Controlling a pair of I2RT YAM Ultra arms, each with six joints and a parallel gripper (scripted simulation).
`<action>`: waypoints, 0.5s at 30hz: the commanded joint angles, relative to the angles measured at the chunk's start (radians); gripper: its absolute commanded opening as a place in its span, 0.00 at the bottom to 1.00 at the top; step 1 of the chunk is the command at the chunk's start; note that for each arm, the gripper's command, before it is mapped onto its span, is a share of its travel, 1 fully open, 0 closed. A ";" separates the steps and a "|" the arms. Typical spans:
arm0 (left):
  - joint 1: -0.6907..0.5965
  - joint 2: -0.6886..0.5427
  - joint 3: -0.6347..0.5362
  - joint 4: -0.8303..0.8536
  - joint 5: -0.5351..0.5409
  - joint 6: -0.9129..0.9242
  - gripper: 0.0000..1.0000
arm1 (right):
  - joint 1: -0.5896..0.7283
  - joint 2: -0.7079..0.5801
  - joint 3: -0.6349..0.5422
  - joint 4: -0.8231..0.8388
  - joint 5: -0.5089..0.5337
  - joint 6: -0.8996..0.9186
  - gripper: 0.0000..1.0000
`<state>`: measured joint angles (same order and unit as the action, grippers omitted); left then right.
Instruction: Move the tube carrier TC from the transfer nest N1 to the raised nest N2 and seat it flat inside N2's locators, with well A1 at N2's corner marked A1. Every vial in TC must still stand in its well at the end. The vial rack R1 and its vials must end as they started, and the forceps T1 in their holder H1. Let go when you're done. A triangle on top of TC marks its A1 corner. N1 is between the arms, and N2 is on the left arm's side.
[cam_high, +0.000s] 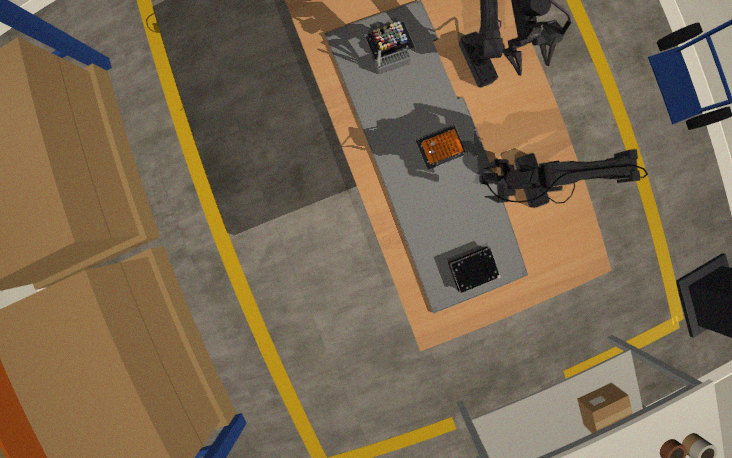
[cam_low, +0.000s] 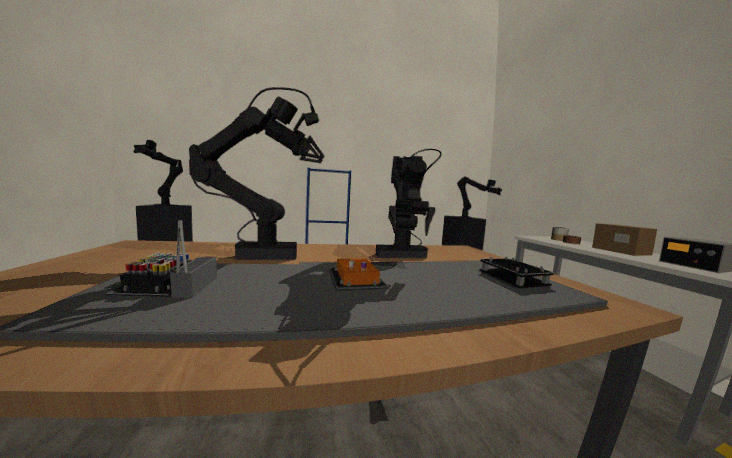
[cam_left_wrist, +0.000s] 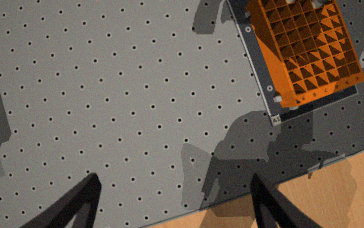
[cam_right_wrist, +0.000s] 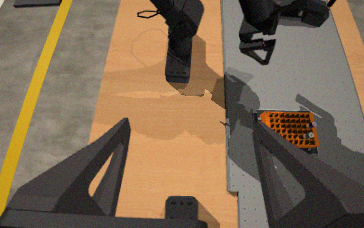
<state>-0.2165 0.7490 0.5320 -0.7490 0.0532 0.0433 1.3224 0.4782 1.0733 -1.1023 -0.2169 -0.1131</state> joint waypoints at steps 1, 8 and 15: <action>-0.067 0.030 0.025 0.034 -0.029 -0.031 1.00 | 0.044 -0.001 0.046 -0.039 -0.122 -0.066 1.00; -0.162 0.058 0.032 0.049 -0.037 -0.041 1.00 | 0.113 0.006 0.060 -0.057 -0.215 -0.110 1.00; -0.205 0.070 0.035 0.056 -0.041 -0.045 1.00 | 0.138 0.011 0.065 -0.065 -0.268 -0.135 1.00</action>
<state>-0.3981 0.8036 0.5320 -0.7151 0.0265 0.0101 1.4456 0.4782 1.1027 -1.1587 -0.4271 -0.2203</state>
